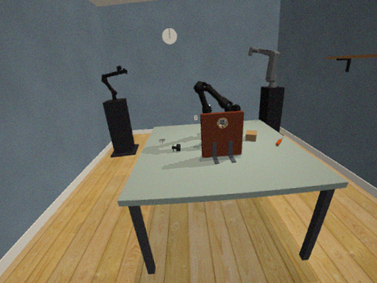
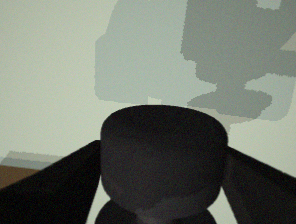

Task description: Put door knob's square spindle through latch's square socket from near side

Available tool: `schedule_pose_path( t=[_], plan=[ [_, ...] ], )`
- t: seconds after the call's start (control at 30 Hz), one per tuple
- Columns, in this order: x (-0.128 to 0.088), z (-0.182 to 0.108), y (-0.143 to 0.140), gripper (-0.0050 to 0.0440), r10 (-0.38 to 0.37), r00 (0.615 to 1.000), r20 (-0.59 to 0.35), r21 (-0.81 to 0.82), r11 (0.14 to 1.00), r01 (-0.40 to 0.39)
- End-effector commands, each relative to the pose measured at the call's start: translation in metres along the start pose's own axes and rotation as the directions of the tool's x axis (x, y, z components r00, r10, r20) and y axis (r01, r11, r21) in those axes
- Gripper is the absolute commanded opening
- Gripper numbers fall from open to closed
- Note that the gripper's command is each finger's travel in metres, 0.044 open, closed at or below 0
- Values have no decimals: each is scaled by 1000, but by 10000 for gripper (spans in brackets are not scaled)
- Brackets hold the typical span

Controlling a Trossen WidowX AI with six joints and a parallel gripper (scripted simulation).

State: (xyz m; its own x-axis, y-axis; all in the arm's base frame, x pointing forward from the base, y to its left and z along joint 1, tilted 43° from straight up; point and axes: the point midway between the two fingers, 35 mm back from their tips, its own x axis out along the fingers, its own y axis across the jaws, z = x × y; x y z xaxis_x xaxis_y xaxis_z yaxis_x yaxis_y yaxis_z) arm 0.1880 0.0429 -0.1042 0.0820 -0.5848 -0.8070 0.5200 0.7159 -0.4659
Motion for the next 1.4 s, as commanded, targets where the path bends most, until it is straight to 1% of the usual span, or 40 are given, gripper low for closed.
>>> schedule_pose_path(
  t=[0.0,0.03,0.27,0.53,0.6,0.83,1.1,1.17,1.37],
  plan=[
    [-8,7,8,0,22,1000,-13,-89,996,-23],
    [-8,7,8,0,22,1000,-13,-89,996,-23],
    [-16,16,11,0,20,999,-31,-316,948,-29],
    [-27,26,14,0,19,998,-51,-553,832,-44],
    [-27,26,14,0,19,998,-51,-553,832,-44],
    [-37,35,15,0,18,997,-70,-729,681,-63],
    [-48,46,15,0,18,996,-90,-881,465,-88],
    [-48,46,15,0,18,996,-90,-881,465,-88],
    [-57,54,14,0,18,994,-105,-954,281,-106]
  ],
)
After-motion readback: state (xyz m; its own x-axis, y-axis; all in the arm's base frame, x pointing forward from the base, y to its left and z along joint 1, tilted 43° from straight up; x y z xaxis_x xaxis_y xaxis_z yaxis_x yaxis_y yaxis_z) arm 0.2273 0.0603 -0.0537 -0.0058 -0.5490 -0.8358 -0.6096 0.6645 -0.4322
